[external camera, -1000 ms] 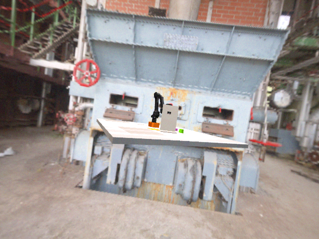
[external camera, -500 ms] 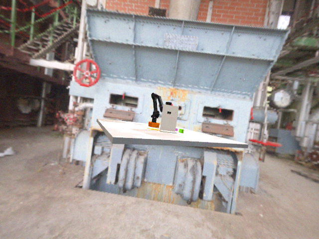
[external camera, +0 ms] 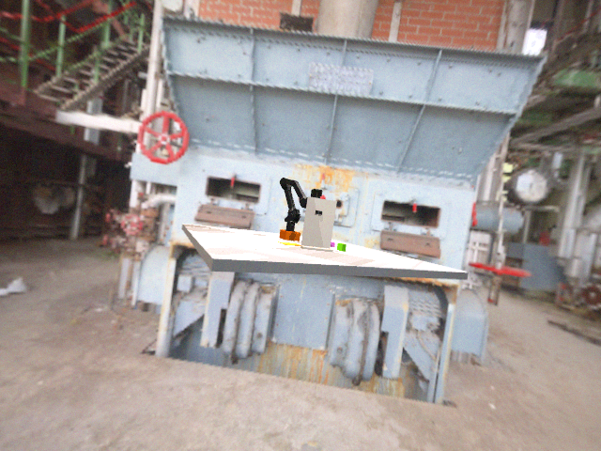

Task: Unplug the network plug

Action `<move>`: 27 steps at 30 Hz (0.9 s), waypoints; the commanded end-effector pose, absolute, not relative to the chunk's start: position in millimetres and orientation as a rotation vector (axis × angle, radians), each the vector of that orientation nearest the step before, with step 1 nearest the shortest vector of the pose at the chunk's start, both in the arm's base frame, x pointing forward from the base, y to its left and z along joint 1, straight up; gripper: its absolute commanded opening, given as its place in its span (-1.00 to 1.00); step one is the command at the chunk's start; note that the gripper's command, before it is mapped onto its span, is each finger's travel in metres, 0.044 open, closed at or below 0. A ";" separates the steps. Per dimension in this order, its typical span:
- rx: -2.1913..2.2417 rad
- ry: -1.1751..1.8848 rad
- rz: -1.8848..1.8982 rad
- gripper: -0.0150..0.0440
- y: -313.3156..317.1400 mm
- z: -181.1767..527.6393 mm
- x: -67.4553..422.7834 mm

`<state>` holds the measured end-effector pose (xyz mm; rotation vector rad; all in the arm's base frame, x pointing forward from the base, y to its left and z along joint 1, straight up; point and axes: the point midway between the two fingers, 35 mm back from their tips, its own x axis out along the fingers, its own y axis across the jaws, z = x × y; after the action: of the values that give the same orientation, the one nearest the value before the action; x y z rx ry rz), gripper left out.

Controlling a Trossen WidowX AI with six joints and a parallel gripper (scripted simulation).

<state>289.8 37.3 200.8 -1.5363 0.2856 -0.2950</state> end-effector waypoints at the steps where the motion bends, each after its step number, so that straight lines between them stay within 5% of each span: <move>1: -1.536 0.287 -0.300 -0.49 36.0 205.5 288.7; 27: -1.671 0.526 -0.016 -0.49 -8.0 150.3 320.3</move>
<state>317.1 -3.0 154.7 -1.6676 0.5029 -0.0531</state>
